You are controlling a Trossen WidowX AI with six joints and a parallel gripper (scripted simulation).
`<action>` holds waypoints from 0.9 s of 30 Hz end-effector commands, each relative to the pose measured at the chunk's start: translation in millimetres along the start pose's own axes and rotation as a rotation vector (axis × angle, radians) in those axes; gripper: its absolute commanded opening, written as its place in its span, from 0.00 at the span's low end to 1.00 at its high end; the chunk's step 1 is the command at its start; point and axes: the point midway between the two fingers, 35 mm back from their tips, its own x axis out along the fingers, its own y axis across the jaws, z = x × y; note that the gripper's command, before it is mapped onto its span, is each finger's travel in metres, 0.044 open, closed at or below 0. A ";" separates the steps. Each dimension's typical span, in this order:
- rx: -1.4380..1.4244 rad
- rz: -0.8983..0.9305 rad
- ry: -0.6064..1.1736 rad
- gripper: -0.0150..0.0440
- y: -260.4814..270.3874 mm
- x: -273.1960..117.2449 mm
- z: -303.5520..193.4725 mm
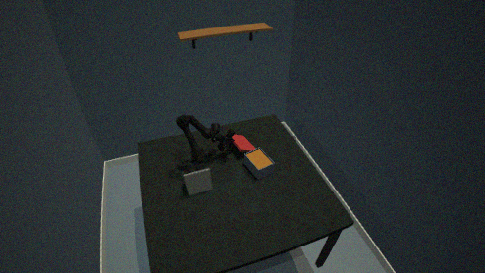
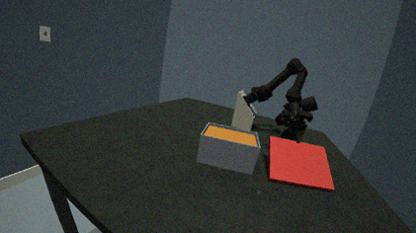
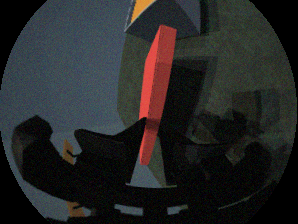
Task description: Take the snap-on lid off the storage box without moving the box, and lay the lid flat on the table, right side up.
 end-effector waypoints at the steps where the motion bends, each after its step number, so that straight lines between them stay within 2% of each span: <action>1: 0.002 -0.022 -0.003 0.25 -9.1 3.4 1.9; 27: 0.002 -0.022 -0.003 0.25 -25.5 16.3 2.1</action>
